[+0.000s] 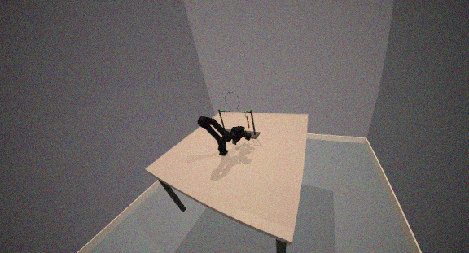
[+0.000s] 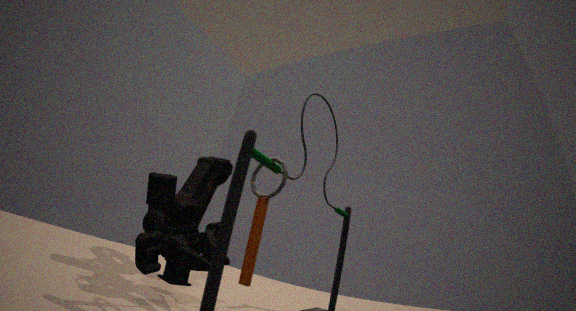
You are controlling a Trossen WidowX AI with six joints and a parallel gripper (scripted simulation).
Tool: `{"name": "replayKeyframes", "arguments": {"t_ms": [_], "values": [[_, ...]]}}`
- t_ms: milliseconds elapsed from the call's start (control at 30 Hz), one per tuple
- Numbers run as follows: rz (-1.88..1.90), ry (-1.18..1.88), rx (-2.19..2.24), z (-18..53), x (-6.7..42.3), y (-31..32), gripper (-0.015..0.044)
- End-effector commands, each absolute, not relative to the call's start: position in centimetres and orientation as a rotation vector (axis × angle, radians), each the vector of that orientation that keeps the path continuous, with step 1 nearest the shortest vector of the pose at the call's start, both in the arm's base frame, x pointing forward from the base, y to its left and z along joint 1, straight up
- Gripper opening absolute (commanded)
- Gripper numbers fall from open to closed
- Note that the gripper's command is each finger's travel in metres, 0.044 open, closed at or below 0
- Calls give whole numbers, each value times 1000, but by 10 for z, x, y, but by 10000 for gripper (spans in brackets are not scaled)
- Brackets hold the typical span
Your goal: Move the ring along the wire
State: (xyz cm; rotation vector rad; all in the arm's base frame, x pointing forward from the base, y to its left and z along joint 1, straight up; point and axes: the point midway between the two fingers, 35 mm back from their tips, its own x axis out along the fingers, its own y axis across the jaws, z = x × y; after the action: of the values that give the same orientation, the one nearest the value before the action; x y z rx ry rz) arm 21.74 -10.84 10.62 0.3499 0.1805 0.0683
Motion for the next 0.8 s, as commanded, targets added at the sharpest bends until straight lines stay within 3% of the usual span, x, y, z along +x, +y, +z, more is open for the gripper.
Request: {"name": "replayKeyframes", "arguments": {"t_ms": [0, 333, 767], "values": [[-39, 198, 393, 84, 201, -120, 160], [-46, 194, 372, 85, 207, -124, 160], [-28, 164, -9, 125, 254, -123, 160]]}}
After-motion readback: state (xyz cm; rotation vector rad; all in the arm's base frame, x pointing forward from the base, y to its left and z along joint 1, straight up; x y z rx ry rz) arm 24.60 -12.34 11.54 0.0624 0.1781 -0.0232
